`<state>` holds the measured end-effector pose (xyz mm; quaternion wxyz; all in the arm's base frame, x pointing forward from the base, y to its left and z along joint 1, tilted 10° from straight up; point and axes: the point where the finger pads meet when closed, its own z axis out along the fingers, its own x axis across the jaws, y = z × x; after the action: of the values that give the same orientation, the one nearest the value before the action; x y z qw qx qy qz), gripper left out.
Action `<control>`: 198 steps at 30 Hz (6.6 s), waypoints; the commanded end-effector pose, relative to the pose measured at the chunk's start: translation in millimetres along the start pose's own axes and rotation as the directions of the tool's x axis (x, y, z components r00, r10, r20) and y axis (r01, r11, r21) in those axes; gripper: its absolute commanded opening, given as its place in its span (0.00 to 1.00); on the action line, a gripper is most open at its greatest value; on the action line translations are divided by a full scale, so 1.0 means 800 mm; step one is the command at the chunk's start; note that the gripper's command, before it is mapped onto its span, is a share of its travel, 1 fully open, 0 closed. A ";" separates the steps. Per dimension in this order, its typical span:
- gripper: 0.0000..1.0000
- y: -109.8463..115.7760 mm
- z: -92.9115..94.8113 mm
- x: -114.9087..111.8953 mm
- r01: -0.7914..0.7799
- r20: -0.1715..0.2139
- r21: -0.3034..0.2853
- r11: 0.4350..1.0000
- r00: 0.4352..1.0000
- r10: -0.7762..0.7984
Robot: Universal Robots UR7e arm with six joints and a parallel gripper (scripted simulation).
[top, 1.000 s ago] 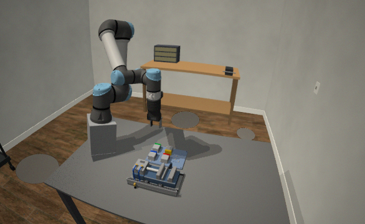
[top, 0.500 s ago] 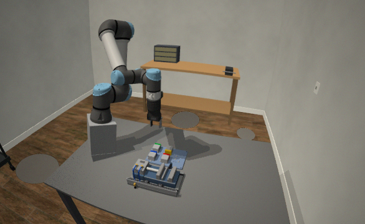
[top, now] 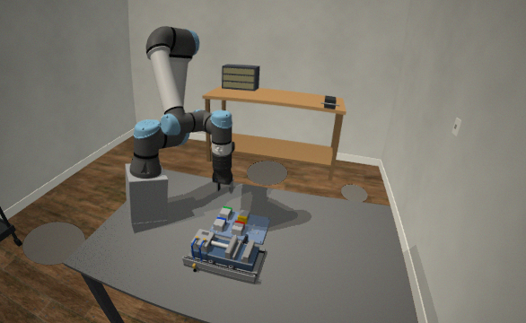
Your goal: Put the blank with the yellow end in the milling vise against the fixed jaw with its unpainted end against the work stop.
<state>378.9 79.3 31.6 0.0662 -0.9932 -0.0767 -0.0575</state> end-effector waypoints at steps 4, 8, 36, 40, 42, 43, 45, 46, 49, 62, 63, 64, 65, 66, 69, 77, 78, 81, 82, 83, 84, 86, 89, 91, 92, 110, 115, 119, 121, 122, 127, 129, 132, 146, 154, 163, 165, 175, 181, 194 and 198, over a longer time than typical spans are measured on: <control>1.00 0.000 0.002 0.001 0.000 -0.002 -0.001 1.000 1.000 0.000; 1.00 0.001 -0.006 0.001 0.000 -0.002 -0.001 1.000 1.000 0.000; 1.00 0.001 -0.013 0.001 0.000 -0.002 -0.001 1.000 1.000 0.000; 1.00 0.006 -0.016 0.002 0.000 -0.002 -0.001 1.000 1.000 0.000; 1.00 0.010 -0.019 0.003 0.000 -0.002 -0.001 1.000 1.000 0.000; 1.00 0.013 -0.020 0.003 0.000 -0.002 -0.001 1.000 1.000 0.000; 1.00 0.013 -0.020 0.003 0.000 -0.002 -0.001 1.000 1.000 0.000; 1.00 0.013 -0.020 0.003 0.000 -0.002 -0.001 1.000 1.000 0.000; 1.00 0.013 -0.020 0.003 0.000 -0.002 -0.001 1.000 1.000 0.000; 1.00 0.013 -0.020 0.003 0.000 -0.002 -0.001 1.000 1.000 0.000; 1.00 0.013 -0.020 0.003 0.000 -0.002 -0.001 1.000 1.000 0.000; 1.00 0.013 -0.020 0.003 0.000 -0.002 -0.001 1.000 1.000 0.000; 1.00 0.013 -0.020 0.003 0.000 -0.002 -0.001 1.000 1.000 0.000; 1.00 0.013 -0.020 0.003 0.000 -0.002 -0.001 1.000 1.000 0.000; 1.00 0.013 -0.020 0.003 0.000 -0.002 -0.001 1.000 1.000 0.000; 1.00 0.013 -0.020 0.003 0.000 -0.002 -0.001 1.000 1.000 0.000; 1.00 0.013 -0.020 0.003 0.000 -0.002 -0.001 1.000 1.000 0.000; 1.00 0.013 -0.020 0.003 0.000 -0.002 -0.001 1.000 1.000 0.000; 1.00 0.013 -0.020 0.003 0.000 -0.002 -0.001 1.000 1.000 0.000; 1.00 0.013 -0.020 0.003 0.000 -0.002 -0.001 1.000 1.000 0.000; 1.00 0.013 -0.020 0.003 0.000 -0.002 -0.001 1.000 1.000 0.000; 1.00 0.013 -0.020 0.003 0.000 -0.002 -0.001 1.000 1.000 0.000; 1.00 0.013 -0.020 0.003 0.000 -0.002 -0.001 1.000 1.000 0.000; 1.00 0.013 -0.020 0.003 0.000 -0.002 -0.001 1.000 1.000 0.000; 1.00 0.013 -0.020 0.003 0.000 -0.002 -0.001 1.000 1.000 0.000; 1.00 0.013 -0.020 0.003 0.000 -0.002 -0.001 1.000 1.000 0.000; 1.00 0.013 -0.020 0.003 0.000 -0.002 -0.001 1.000 1.000 0.000; 1.00 0.013 -0.020 0.003 0.000 -0.002 -0.001 1.000 1.000 0.000; 1.00 0.013 -0.020 0.003 0.000 -0.002 -0.001 1.000 1.000 0.000; 1.00 0.013 -0.020 0.003 0.000 -0.002 -0.001 1.000 1.000 0.000; 1.00 -0.032 -0.060 0.008 0.000 -0.002 -0.001 1.000 1.000 0.000; 1.00 -0.043 -0.070 0.009 0.000 -0.002 -0.001 1.000 1.000 0.000; 1.00 -0.043 -0.070 0.009 0.000 -0.002 -0.001 1.000 1.000 0.000; 1.00 -0.087 -0.109 0.013 0.000 -0.002 -0.001 1.000 1.000 0.000; 1.00 -0.087 -0.109 0.013 0.000 -0.002 -0.001 1.000 1.000 0.000; 1.00 -0.078 -0.101 0.012 0.000 -0.002 -0.001 1.000 1.000 0.000; 1.00 -0.078 -0.101 0.012 0.000 -0.002 -0.001 1.000 1.000 0.000; 1.00 -0.077 -0.100 0.012 0.000 -0.002 -0.001 1.000 1.000 0.000; 1.00 -0.073 -0.097 0.012 0.000 -0.002 -0.001 1.000 1.000 0.000; 1.00 -0.072 -0.096 0.012 0.000 -0.002 -0.001 1.000 1.000 0.000; 1.00 -0.071 -0.095 0.011 0.000 -0.002 -0.001 1.000 1.000 0.000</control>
<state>370.6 125.8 114.6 0.0658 -0.9932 -0.0766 -0.0579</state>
